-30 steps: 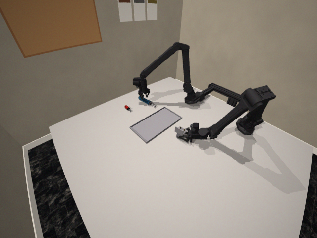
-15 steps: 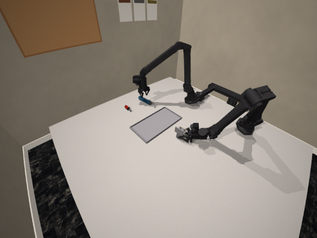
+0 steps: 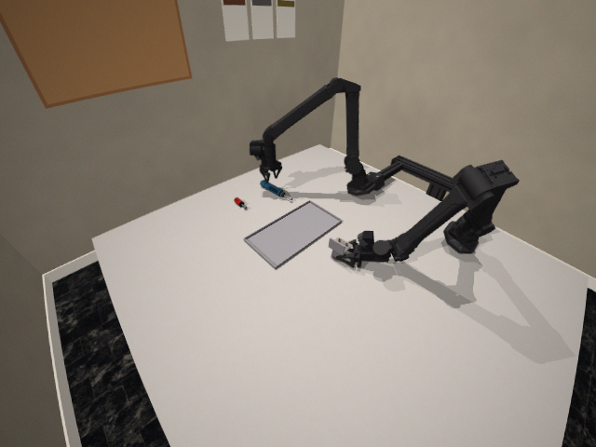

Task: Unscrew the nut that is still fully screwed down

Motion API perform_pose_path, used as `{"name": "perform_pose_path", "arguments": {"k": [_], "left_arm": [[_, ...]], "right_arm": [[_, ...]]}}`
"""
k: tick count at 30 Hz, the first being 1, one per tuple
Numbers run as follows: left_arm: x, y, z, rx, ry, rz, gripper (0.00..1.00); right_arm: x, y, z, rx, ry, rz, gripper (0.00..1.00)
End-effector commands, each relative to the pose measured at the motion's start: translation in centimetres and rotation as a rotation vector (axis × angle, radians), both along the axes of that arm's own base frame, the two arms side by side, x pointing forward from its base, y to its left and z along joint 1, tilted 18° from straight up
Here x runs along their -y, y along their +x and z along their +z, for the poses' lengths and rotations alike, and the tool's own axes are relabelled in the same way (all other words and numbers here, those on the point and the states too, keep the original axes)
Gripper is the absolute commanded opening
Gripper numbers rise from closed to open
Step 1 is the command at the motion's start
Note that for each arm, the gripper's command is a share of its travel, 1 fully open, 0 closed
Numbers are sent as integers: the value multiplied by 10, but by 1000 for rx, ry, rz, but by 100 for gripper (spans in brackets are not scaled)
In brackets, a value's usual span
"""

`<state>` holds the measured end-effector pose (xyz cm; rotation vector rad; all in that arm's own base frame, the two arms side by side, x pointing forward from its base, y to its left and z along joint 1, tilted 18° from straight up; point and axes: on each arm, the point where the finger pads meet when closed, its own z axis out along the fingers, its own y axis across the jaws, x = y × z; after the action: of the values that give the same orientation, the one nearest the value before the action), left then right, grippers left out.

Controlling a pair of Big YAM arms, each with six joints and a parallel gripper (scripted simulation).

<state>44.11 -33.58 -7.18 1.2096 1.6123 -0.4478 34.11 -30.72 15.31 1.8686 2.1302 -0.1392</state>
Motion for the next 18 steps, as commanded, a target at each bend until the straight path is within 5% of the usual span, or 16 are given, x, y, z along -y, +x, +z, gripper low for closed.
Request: {"name": "perform_pose_path", "arguments": {"k": [1,2,18], "left_arm": [[5,5,6,17,-10,-4,59],[5,5,6,17,-10,-4,68],[5,5,6,17,-10,-4,68]], "right_arm": [[5,8,15,22,-20,0,65],[5,8,15,22,-20,0,65],[5,8,15,22,-20,0,65]]}}
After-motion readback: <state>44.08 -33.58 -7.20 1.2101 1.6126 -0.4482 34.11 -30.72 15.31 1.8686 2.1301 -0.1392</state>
